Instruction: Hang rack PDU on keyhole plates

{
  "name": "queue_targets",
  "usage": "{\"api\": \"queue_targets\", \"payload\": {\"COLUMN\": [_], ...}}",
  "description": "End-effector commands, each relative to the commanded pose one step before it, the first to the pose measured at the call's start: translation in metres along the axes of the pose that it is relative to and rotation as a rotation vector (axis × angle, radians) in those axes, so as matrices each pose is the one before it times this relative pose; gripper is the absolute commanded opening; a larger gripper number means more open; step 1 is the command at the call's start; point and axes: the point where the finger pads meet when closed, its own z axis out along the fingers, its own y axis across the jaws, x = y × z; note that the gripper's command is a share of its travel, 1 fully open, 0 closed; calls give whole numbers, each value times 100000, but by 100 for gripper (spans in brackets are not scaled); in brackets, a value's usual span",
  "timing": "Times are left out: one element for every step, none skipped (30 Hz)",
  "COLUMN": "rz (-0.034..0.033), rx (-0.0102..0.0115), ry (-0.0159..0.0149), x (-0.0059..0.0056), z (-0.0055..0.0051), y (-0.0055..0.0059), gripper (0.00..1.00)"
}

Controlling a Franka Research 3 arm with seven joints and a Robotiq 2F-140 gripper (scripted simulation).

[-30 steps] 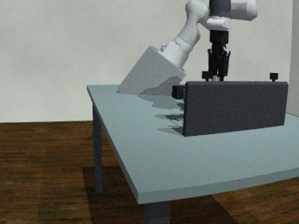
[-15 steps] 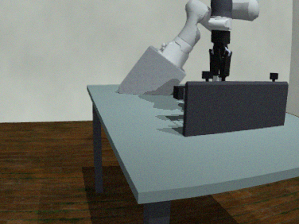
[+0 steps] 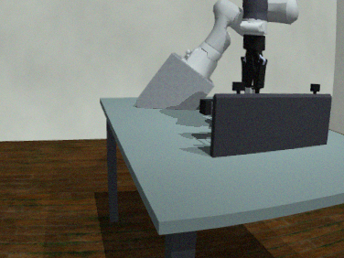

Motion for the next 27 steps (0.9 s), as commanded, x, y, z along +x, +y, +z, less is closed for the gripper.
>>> {"api": "queue_targets", "payload": {"rz": [333, 0, 0, 0, 0, 0, 0, 0, 0, 0, 0, 0, 1, 3, 5, 8, 11, 15, 19, 23, 27, 31, 0, 0, 35, 38, 42], "rx": [145, 0, 0, 0, 0, 0, 0, 0, 0, 0, 0, 0, 0, 0, 0, 0, 0, -1, -1, -1, -1, -1, 0, 0, -1, -2, -2], "ry": [174, 0, 0, 0, 0, 0, 0, 0, 0, 0, 0, 0, 0, 0, 0, 0, 0, 0, 0, 0, 0, 0, 0, 0, 0, 0, 0], "x": [14, 0, 0, 0, 0, 0, 0, 0, 0, 0, 0, 0, 0, 0, 0, 0, 0, 0, 0, 0, 0, 1, 0, 0, 1, 1, 1], "z": [-203, 0, 0, 0, 0, 0, 0, 0, 0, 0, 0, 0, 1, 3, 5, 8, 12, 16, 20, 24, 29, 33, 0, 0, 37, 42, 45], "y": [-183, 0, 0, 0, 0, 0, 0, 0, 0, 0, 0, 0, 0, 0, 0, 0, 0, 0, 0, 0, 0, 0, 0, 0, 0, 0, 0], "gripper": [0, 0, 0, 0, 0, 0, 0, 0, 0, 0, 0, 0, 0, 0, 0, 0, 0, 0, 0, 0, 0, 0, 0, 0, 0, 0, 0]}}
